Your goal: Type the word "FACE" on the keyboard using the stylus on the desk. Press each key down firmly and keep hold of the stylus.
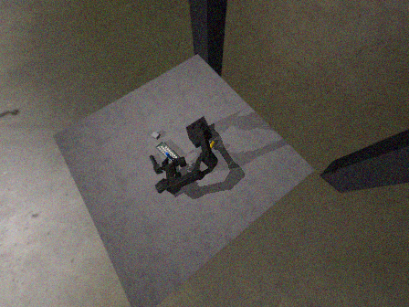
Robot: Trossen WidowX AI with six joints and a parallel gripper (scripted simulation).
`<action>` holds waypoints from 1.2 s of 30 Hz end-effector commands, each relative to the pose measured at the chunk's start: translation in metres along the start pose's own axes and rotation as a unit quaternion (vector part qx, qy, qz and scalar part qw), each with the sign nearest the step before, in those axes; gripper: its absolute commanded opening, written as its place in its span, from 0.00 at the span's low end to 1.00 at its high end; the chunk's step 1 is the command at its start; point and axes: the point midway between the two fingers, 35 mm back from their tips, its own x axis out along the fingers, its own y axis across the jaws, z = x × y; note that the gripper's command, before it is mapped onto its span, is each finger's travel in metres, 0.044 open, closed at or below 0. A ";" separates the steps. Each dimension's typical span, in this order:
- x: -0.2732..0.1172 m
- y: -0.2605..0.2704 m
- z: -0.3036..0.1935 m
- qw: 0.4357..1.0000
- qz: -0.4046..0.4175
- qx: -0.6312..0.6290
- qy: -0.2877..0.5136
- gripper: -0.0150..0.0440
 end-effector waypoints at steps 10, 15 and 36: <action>0.003 -0.001 0.005 1.000 0.000 0.003 -0.002 0.39; 0.005 -0.001 0.008 1.000 0.000 0.003 -0.002 0.39; 0.009 -0.001 0.016 1.000 0.000 0.003 -0.002 0.39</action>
